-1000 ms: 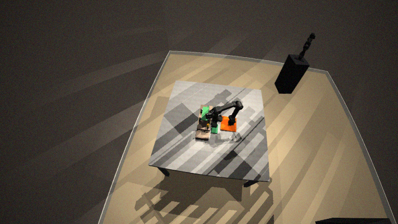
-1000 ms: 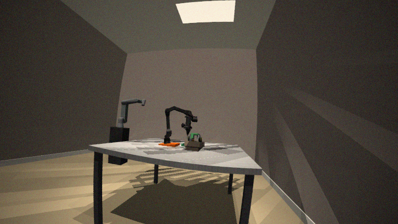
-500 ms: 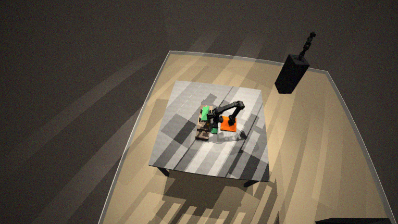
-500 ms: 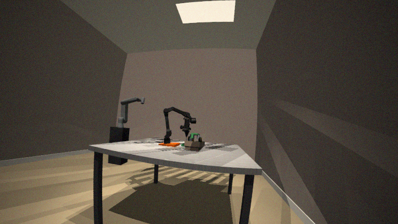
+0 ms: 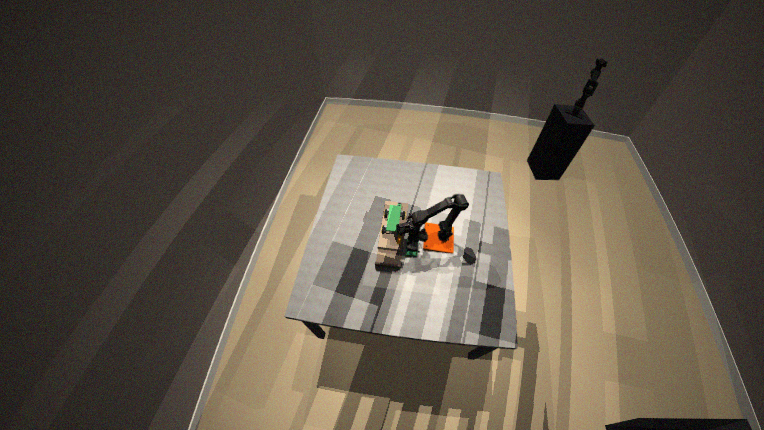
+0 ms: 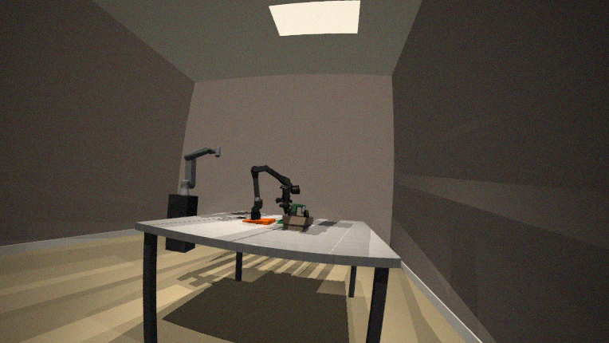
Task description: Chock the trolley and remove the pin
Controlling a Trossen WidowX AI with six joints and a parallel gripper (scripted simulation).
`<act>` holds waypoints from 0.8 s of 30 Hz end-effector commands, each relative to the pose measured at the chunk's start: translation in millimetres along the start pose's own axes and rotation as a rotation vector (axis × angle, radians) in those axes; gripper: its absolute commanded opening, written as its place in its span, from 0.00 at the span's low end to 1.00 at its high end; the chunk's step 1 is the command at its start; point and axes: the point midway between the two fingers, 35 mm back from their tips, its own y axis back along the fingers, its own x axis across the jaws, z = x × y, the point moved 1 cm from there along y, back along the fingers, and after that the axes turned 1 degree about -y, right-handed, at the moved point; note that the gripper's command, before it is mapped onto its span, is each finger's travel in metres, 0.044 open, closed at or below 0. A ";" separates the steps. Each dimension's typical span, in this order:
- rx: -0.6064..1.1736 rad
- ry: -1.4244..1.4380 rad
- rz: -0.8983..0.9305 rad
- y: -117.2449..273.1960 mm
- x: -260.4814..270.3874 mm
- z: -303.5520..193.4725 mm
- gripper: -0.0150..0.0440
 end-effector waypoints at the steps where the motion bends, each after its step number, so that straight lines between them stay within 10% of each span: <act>1: -0.015 -0.008 -0.001 -13.6 -2.0 5.0 0.25; 5: -0.015 -0.008 -0.001 -16.0 -2.5 5.6 0.25; 12: -0.015 -0.008 -0.001 -14.8 0.3 4.1 0.57; 24: -0.015 -0.008 0.000 -14.3 7.4 1.0 0.58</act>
